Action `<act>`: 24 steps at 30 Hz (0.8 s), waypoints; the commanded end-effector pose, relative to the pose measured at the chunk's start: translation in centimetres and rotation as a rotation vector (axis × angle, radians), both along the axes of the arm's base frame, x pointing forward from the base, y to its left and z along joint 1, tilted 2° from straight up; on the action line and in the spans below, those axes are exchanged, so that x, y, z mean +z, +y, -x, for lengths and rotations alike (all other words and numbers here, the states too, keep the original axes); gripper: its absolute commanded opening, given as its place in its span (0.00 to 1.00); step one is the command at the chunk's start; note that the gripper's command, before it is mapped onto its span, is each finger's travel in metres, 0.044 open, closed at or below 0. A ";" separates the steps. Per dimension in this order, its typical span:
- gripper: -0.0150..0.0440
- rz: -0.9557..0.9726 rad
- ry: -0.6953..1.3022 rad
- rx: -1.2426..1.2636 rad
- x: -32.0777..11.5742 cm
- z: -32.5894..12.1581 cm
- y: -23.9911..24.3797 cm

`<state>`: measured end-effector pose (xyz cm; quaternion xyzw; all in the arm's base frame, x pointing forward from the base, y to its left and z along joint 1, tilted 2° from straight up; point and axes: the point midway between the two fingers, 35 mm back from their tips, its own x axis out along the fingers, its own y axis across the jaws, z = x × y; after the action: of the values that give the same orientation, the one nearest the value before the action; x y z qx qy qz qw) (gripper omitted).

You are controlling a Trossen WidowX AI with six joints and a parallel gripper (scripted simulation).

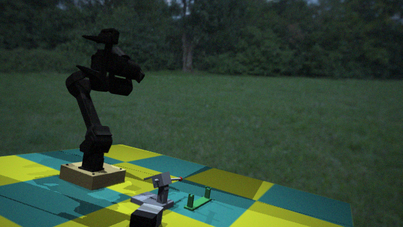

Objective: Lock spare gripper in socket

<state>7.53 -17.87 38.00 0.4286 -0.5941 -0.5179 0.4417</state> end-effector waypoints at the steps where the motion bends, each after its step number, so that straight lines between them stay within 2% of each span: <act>1: 0.89 0.000 0.020 0.004 0.1 -0.2 0.0; 4: 0.76 0.011 0.307 0.070 1.6 -3.7 -0.4; 9: 0.76 0.067 0.919 0.226 2.7 -12.0 -0.2; 24: 0.76 0.286 1.843 0.523 -1.1 -24.2 3.2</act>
<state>25.49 -16.87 39.75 0.0649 -0.1342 -0.5486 0.8227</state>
